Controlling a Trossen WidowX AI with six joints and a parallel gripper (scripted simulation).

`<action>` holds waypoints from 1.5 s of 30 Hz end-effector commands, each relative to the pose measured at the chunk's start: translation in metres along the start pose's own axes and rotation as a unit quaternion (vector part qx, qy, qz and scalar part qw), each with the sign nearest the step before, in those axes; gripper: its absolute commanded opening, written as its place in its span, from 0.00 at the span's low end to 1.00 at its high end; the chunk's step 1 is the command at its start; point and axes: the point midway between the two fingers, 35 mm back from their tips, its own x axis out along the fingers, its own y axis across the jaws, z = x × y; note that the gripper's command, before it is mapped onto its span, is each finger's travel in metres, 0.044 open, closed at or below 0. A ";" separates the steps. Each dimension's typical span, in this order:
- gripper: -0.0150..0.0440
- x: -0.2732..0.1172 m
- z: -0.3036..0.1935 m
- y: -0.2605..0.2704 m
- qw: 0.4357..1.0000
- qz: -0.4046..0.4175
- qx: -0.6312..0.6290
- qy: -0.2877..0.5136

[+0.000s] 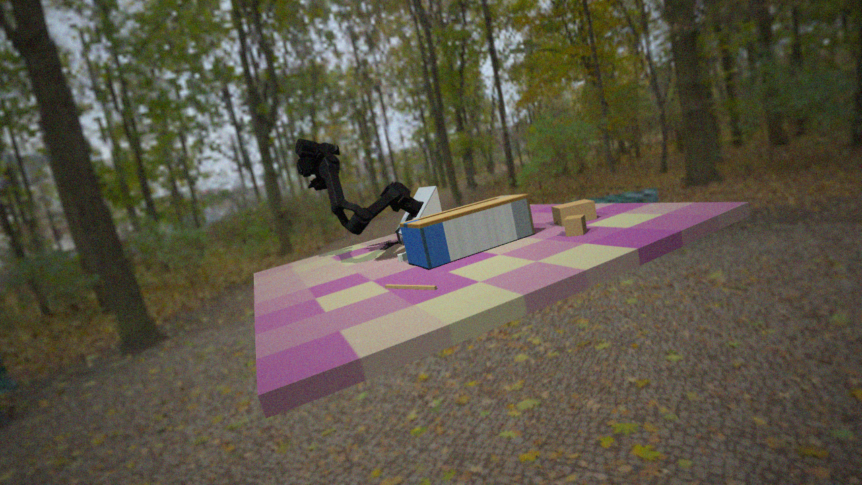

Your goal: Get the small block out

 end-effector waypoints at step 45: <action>0.93 -0.483 -0.206 0.071 -0.231 -0.874 0.422 -0.073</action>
